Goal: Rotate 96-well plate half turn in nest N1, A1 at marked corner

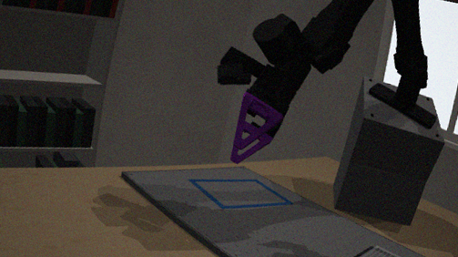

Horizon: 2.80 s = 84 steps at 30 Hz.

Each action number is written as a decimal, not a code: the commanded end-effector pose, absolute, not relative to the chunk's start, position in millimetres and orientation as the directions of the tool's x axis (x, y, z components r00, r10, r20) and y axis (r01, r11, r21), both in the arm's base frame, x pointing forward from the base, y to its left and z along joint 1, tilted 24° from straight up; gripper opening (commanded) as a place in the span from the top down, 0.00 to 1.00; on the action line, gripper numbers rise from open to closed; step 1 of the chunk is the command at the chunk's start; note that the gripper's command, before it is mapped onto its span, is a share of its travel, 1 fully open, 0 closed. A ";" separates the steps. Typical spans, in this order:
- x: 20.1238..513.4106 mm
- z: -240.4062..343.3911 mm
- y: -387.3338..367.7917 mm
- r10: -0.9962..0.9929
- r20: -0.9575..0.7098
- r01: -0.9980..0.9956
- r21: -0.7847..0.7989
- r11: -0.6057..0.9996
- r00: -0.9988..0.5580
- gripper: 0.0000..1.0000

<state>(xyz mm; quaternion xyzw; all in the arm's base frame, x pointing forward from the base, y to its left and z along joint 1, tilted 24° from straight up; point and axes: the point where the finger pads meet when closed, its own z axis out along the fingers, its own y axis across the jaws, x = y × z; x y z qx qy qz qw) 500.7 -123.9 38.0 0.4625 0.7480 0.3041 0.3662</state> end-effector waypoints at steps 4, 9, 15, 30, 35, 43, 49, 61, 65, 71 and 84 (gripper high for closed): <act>499.8 35.1 -110.6 0.890 -0.299 0.488 0.752 0.442 -0.345 0.00; 501.3 30.9 -85.8 0.862 -0.313 0.488 0.723 0.489 -0.399 0.00; 500.2 26.3 -56.0 0.806 -0.334 0.479 0.669 0.568 -0.489 0.00; 490.4 17.3 8.0 0.701 -0.357 0.441 0.582 0.684 -0.617 0.00; 485.9 15.7 22.3 0.633 -0.367 0.405 0.530 0.745 -0.682 0.00; 472.3 11.6 60.0 0.536 -0.373 0.349 0.463 0.815 -0.757 0.00; 458.9 9.4 87.0 0.429 -0.374 0.278 0.394 0.876 -0.822 0.00; 432.1 6.9 129.6 0.277 -0.365 0.169 0.302 0.938 -0.889 0.00; 419.3 6.7 145.1 0.184 -0.356 0.097 0.249 0.964 -0.916 0.00; 406.2 6.6 160.4 0.147 -0.350 0.068 0.228 0.971 -0.925 0.00; 405.0 6.5 161.8 0.147 -0.350 0.068 0.228 0.971 -0.925 0.00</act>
